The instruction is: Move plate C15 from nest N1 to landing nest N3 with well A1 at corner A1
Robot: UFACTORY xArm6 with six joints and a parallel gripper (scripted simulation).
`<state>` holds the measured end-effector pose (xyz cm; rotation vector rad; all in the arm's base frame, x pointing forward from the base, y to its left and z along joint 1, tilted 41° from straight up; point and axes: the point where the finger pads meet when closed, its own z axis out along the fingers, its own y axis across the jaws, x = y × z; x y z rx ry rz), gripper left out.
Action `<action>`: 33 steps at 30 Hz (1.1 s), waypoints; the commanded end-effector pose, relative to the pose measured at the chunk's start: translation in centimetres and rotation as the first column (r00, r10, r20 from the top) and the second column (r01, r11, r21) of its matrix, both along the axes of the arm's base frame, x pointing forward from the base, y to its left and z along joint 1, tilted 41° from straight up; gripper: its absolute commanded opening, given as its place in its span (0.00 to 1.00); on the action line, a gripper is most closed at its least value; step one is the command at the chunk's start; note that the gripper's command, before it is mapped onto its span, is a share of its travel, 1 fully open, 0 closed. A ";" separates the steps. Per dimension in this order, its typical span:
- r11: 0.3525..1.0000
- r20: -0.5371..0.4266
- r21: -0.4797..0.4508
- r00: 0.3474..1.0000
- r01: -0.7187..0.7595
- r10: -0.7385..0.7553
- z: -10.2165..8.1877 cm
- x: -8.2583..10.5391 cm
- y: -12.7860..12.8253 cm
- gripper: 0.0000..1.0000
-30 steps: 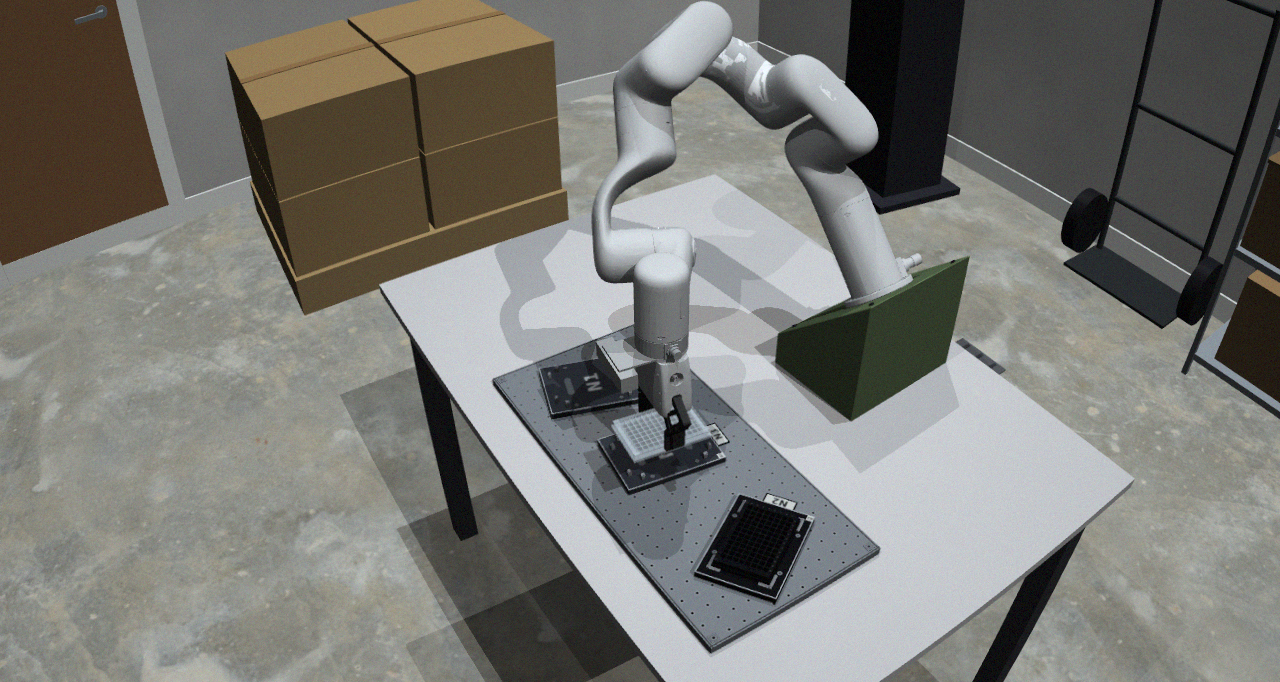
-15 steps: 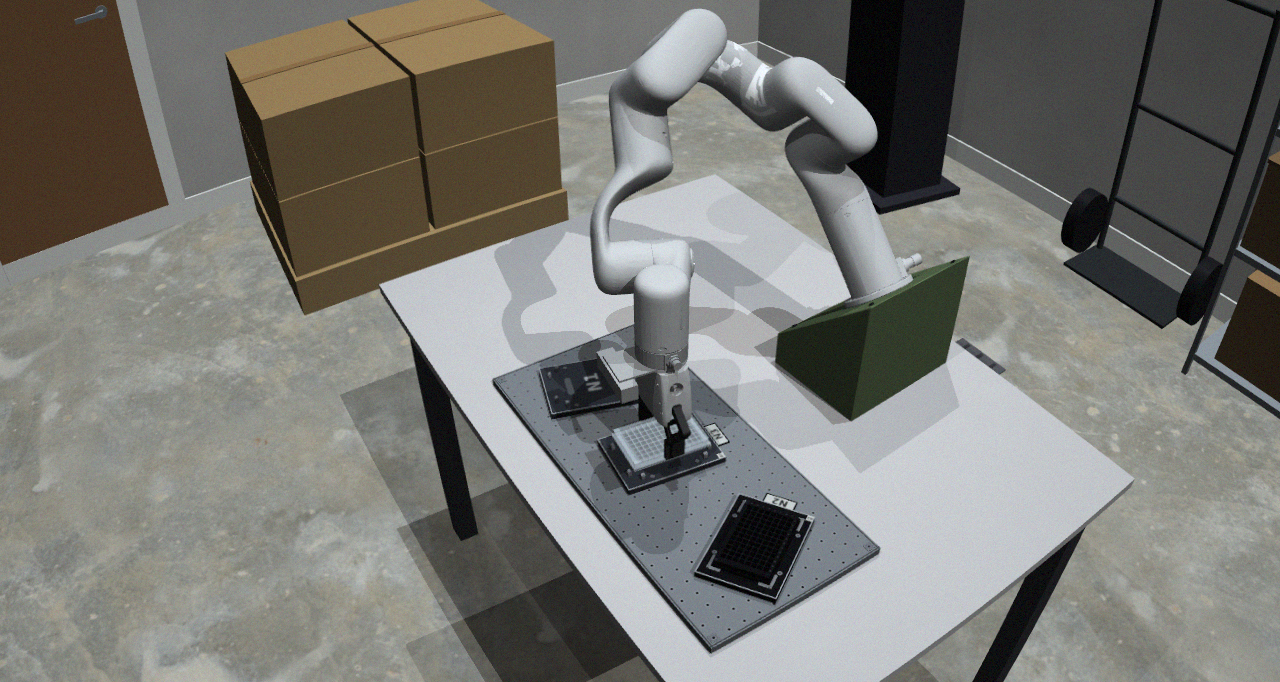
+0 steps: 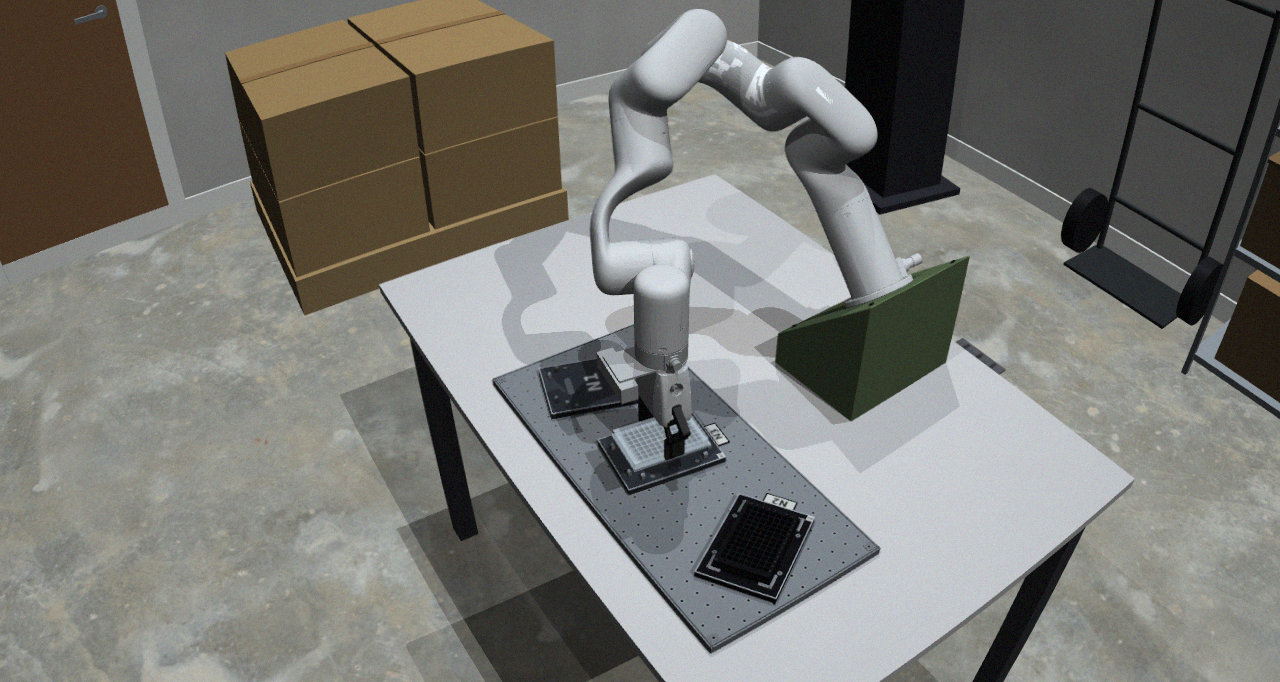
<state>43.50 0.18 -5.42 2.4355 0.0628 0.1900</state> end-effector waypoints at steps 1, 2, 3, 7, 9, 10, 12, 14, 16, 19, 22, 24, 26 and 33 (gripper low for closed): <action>1.000 0.003 0.002 1.000 -0.002 0.002 0.0 0.1 0.0 0.00; 1.000 0.003 0.002 1.000 -0.002 0.002 -0.1 0.2 0.0 0.00; 1.000 0.003 0.002 1.000 -0.002 0.002 -0.1 0.2 -0.1 0.00; 1.000 0.003 0.001 1.000 -0.002 0.002 -0.3 0.2 -0.2 0.00; 1.000 0.003 0.001 1.000 -0.002 0.002 -0.4 0.2 -0.3 0.00; 1.000 0.003 0.001 1.000 -0.002 0.002 -0.5 0.2 -0.3 0.00; 1.000 0.003 0.001 1.000 -0.002 0.002 -0.6 0.3 -0.4 0.00; 1.000 0.003 0.001 1.000 -0.002 0.002 -0.7 0.3 -0.5 0.00; 1.000 0.003 0.001 1.000 -0.002 0.002 -0.7 0.3 -0.5 0.00; 1.000 0.003 0.001 1.000 -0.002 0.002 -0.8 0.3 -0.6 0.00; 1.000 0.003 0.001 1.000 -0.002 0.002 -0.9 0.3 -0.7 0.00; 1.000 0.003 0.001 1.000 -0.002 0.002 -0.9 0.3 -0.7 0.00; 1.000 0.003 0.001 1.000 -0.002 0.002 -0.9 0.3 -0.7 0.00; 1.000 0.003 0.001 1.000 -0.002 0.002 -0.9 0.3 -0.7 0.00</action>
